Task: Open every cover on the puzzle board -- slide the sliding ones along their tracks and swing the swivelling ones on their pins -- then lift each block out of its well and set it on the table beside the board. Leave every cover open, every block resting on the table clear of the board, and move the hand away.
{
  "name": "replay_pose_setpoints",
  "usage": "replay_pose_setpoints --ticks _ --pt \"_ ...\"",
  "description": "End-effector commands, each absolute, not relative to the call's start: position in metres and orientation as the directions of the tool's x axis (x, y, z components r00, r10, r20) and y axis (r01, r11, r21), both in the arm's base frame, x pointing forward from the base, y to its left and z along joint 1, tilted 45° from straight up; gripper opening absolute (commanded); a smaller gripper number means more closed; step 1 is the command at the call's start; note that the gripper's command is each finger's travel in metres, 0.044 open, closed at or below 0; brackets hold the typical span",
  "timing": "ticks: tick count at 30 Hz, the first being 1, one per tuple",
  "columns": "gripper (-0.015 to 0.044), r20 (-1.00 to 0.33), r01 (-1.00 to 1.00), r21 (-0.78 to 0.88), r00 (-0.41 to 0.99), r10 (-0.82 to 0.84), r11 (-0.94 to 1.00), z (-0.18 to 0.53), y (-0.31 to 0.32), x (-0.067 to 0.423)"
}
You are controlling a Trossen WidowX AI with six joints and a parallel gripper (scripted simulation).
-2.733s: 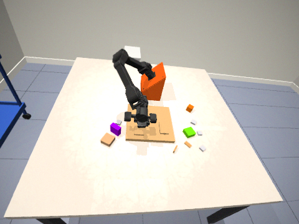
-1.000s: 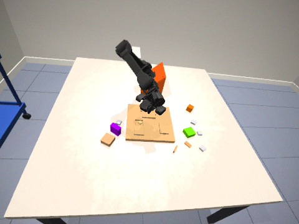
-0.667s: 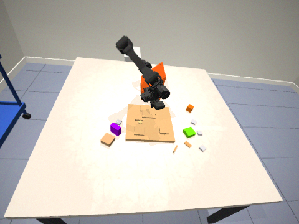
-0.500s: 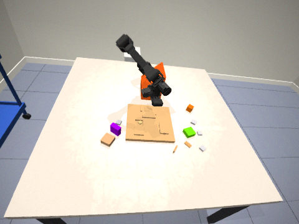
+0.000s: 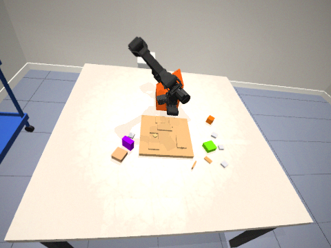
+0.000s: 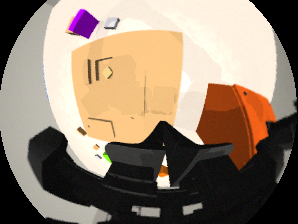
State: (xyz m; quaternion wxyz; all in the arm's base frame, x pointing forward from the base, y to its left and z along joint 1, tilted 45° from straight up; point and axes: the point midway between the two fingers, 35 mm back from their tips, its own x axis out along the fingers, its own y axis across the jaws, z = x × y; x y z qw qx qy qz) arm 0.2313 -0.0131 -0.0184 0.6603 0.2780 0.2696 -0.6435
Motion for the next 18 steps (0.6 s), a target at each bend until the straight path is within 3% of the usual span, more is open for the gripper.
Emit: replay_pose_setpoints --ticks 1,18 --pt "0.0 -0.716 1.0 0.026 0.028 -0.697 0.013 -0.0187 -0.0126 0.2313" --pt "0.0 -0.717 1.0 0.025 0.027 -0.696 0.013 -0.0259 -0.0186 0.2325"
